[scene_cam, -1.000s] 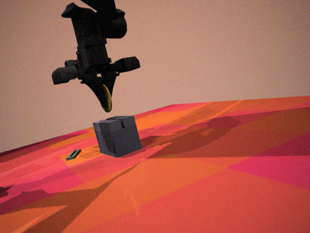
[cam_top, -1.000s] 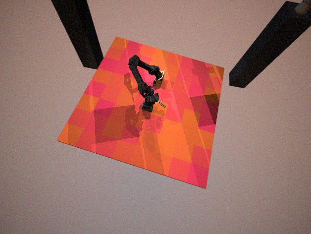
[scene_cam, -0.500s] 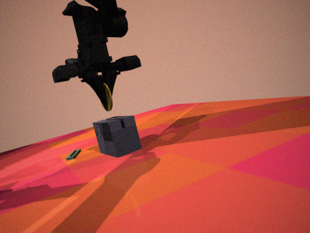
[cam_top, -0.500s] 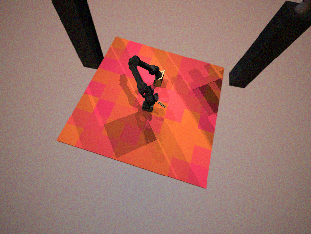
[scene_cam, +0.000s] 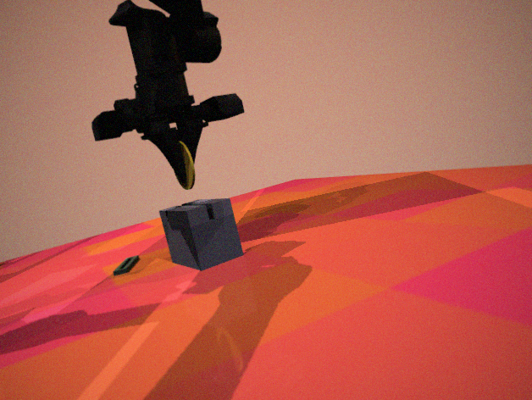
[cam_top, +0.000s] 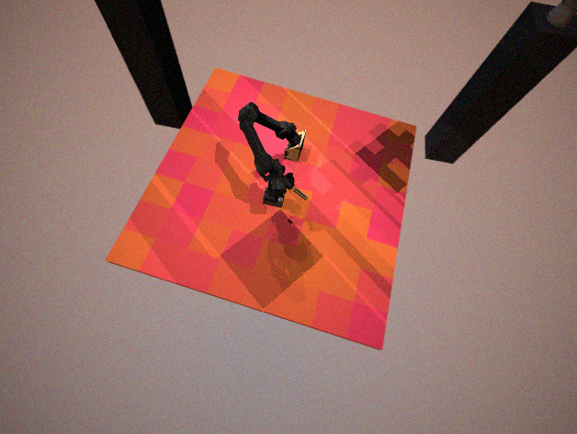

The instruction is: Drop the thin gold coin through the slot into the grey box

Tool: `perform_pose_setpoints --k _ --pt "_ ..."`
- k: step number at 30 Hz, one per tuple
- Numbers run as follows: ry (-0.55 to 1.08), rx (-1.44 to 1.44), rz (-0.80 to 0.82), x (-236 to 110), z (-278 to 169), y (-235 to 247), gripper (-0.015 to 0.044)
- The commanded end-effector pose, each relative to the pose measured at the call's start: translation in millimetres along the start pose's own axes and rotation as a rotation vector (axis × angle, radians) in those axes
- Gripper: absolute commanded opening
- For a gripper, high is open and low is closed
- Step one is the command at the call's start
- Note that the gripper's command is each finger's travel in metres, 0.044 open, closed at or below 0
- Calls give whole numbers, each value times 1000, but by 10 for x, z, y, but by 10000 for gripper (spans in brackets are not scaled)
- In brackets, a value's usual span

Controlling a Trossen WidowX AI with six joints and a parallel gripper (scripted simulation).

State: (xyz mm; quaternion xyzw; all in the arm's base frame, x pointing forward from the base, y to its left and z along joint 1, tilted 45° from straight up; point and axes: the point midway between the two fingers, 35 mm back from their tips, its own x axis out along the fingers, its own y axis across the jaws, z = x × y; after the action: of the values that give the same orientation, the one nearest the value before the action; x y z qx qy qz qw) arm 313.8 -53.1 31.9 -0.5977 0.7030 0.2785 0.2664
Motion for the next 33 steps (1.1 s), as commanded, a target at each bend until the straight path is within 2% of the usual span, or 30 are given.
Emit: perform_pose_setpoints --k 1,33 --pt "0 0 0 -2 -1 2 0" --pt "1 -10 0 154 0 2 0"
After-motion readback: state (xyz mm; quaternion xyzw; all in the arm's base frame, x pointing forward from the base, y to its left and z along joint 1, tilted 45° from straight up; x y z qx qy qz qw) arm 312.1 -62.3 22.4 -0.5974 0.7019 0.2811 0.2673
